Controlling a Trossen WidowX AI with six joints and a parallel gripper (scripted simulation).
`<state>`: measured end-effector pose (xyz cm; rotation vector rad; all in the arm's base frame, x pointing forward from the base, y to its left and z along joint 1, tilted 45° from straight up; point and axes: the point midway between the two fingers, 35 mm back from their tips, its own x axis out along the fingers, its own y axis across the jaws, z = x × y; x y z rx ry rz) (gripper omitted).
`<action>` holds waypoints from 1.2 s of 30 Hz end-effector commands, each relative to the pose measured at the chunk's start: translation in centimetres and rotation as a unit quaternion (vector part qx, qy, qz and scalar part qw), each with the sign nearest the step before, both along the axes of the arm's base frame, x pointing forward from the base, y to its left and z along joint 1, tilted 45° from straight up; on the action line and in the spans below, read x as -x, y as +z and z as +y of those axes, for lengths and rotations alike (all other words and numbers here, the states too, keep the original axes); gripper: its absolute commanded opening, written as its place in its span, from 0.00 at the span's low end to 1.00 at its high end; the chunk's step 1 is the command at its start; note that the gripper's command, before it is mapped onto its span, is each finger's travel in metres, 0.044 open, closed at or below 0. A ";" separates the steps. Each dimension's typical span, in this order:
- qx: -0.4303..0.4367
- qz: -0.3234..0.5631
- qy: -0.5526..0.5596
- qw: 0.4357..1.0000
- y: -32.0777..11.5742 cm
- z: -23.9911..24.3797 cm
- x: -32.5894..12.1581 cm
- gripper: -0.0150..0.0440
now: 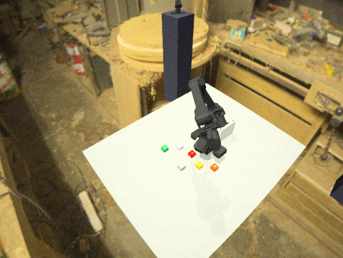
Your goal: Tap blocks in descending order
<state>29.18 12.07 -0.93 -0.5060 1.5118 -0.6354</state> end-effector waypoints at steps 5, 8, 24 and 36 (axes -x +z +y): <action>0.021 0.012 -0.012 1.000 -4.2 2.9 5.4 0.29; 0.021 0.012 -0.012 1.000 -4.2 2.9 5.4 0.29; 0.022 0.011 -0.012 1.000 -10.4 -3.2 6.1 0.29; 0.023 0.011 -0.012 1.000 -11.8 -4.5 6.2 0.29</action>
